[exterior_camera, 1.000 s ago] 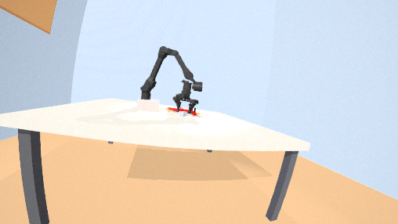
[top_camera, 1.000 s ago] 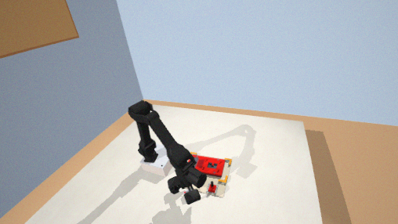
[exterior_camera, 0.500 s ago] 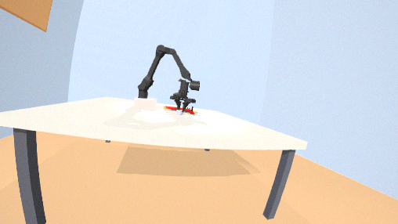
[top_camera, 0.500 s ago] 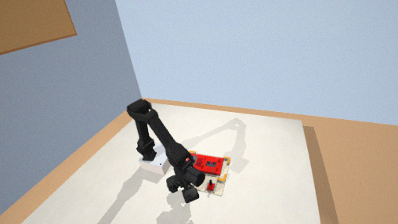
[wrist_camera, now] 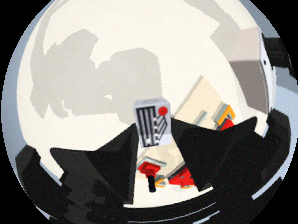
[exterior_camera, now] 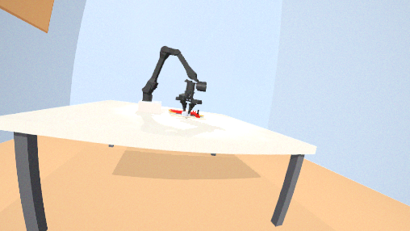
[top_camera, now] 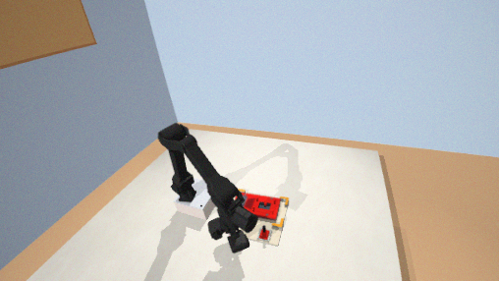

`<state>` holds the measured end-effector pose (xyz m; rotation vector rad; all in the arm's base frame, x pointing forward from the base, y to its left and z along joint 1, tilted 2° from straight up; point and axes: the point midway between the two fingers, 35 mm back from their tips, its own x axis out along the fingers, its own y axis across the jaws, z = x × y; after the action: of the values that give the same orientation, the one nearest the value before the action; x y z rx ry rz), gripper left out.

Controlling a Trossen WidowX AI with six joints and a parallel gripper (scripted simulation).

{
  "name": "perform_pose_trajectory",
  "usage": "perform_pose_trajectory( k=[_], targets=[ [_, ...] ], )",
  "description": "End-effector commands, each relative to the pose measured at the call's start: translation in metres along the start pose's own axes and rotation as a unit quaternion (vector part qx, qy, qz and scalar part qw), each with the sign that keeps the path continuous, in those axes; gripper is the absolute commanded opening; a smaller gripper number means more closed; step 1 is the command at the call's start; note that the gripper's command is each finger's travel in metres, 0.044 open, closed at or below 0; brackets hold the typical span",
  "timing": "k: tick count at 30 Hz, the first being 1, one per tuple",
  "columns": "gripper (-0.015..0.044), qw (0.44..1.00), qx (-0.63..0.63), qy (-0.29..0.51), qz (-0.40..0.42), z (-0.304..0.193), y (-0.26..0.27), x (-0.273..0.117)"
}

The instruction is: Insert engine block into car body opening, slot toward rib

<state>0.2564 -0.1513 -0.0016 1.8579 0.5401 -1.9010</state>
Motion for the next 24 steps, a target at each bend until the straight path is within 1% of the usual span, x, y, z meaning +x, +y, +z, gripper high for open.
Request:
perform_pose_trajectory(
  k=[1, 24],
  targets=[
    [0.0, 1.0, 0.002, 0.001, 0.007, -0.002, 0.004, -0.013],
    [0.0, 1.0, 0.001, 0.001, 0.007, -0.001, 0.004, -0.085]
  ],
)
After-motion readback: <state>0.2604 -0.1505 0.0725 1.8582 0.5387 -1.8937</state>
